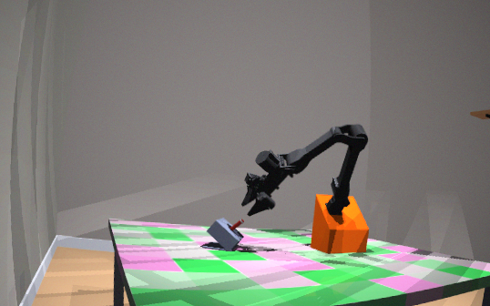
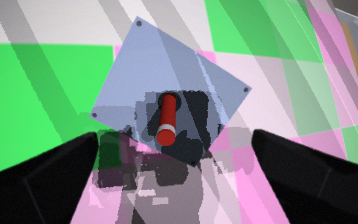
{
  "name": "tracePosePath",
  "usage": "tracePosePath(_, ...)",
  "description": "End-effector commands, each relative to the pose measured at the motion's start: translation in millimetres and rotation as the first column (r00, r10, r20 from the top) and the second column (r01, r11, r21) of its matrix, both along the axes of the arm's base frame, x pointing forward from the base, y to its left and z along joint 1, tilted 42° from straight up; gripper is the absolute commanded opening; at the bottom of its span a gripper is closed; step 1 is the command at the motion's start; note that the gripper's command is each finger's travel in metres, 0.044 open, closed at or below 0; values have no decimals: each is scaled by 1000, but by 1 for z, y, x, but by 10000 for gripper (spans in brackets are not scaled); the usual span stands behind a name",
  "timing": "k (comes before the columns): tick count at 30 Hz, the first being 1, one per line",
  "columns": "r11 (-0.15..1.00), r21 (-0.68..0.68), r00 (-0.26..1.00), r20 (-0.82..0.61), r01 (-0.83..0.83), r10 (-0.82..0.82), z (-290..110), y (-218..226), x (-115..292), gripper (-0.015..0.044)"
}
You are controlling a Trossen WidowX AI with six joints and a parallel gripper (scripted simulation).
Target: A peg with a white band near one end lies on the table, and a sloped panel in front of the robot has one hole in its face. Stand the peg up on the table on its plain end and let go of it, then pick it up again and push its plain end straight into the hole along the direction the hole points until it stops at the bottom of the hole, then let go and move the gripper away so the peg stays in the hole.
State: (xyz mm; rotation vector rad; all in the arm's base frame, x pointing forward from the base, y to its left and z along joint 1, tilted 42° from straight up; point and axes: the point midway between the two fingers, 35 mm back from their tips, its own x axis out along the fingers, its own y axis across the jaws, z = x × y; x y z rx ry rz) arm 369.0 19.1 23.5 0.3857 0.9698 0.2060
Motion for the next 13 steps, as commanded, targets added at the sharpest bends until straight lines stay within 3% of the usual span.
tracePosePath(1,1000,2,1000,0,-5,5,4,-1,-3,440)
tracePosePath(13,1000,2,1000,0,-3,3,14,-7,-10,440)
